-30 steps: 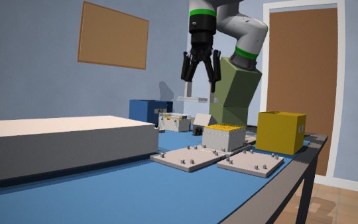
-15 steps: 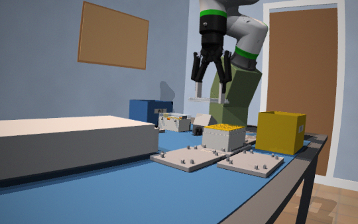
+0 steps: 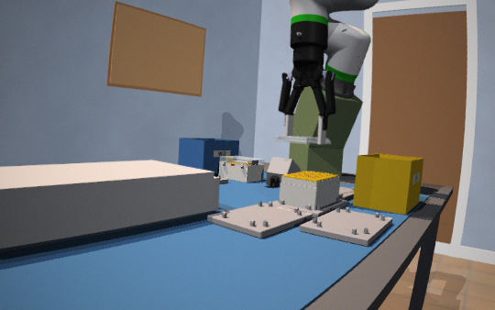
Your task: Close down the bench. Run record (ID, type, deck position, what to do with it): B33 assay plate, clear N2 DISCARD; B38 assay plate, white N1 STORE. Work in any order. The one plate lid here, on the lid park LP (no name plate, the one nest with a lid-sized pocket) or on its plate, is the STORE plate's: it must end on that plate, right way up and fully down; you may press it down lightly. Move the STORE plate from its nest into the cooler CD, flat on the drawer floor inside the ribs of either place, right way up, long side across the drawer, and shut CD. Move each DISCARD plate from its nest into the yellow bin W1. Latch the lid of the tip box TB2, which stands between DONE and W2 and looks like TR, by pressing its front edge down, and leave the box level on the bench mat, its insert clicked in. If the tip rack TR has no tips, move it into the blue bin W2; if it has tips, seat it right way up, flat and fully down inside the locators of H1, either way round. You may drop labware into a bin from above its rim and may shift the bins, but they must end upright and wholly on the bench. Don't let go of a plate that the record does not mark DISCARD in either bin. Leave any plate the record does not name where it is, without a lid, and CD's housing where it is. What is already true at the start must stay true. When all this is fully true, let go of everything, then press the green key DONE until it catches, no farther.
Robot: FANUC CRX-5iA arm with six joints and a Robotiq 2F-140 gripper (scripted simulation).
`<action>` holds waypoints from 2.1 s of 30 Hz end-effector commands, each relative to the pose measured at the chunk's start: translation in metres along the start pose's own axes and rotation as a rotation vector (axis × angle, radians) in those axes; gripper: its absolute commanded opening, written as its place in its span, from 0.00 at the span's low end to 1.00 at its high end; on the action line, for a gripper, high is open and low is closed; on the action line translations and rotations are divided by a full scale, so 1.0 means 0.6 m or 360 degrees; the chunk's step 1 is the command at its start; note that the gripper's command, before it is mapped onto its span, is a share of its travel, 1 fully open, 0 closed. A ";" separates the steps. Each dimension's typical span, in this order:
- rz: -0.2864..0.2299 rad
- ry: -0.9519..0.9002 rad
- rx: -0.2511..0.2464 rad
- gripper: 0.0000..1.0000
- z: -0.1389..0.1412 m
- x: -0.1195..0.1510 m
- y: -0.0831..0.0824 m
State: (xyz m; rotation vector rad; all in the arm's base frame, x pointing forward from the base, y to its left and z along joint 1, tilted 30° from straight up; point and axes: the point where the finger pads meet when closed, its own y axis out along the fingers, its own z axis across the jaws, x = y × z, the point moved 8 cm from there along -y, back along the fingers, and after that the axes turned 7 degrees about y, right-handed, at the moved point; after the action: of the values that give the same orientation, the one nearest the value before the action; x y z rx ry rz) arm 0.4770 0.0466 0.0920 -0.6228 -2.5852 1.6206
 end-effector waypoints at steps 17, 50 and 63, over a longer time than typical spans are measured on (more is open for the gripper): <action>0.0001 0.0001 0.0002 0.00 -0.056 0.050 0.000; 0.0001 0.0001 0.0002 0.00 -0.153 0.135 0.000; 0.0001 0.0001 0.0002 0.00 -0.196 0.174 0.000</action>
State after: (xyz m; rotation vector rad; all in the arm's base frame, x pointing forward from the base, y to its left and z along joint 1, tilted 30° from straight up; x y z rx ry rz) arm 0.4117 0.1766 0.1246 -0.6202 -2.5864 1.6190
